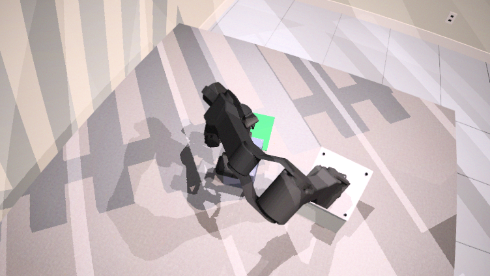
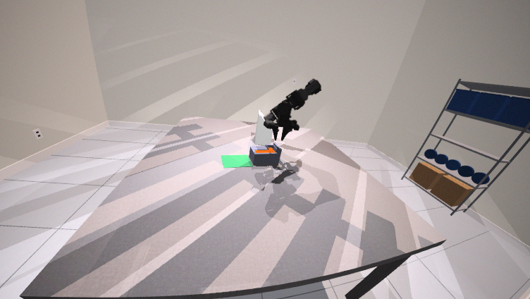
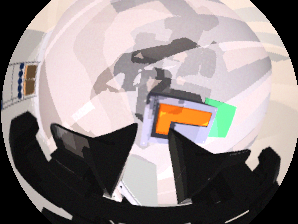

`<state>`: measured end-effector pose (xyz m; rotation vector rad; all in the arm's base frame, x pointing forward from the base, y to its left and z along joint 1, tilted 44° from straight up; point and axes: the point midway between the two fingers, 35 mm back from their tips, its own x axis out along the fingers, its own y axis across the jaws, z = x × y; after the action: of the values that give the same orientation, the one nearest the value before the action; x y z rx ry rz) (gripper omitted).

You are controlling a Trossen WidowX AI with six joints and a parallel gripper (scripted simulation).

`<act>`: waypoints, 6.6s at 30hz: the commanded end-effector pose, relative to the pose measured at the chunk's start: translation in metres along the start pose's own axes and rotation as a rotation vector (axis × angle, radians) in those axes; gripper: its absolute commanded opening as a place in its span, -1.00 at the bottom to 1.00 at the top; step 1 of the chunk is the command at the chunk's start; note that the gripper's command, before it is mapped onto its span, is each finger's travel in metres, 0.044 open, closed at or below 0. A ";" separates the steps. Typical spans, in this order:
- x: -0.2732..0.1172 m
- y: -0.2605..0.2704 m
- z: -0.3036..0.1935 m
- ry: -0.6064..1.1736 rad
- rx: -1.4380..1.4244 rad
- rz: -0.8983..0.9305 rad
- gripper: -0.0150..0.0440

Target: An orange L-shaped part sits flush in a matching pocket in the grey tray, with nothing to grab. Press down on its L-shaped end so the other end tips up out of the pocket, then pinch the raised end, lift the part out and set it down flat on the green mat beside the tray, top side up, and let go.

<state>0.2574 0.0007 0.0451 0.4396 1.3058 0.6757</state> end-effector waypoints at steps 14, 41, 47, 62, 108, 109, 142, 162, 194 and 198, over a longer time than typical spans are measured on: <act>0.058 0.005 -0.007 0.014 0.006 0.018 0.12; 0.091 0.006 -0.008 0.013 0.006 0.020 0.12; 0.090 0.008 -0.005 0.007 -0.001 0.025 0.12; 0.077 0.018 -0.008 0.013 0.006 0.020 0.12; -0.016 0.003 -0.007 0.016 0.030 0.019 0.21; -0.016 0.001 -0.007 0.017 0.064 0.018 0.30; -0.011 -0.075 0.005 0.020 1.575 -0.002 0.46; 0.031 -0.075 0.005 0.020 1.575 -0.001 0.46; 0.058 -0.074 0.005 0.018 1.567 -0.002 -0.12; 0.058 -0.074 0.005 0.018 1.567 -0.002 -0.21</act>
<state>0.2842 -0.0141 -0.0439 1.6629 1.6462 -0.5150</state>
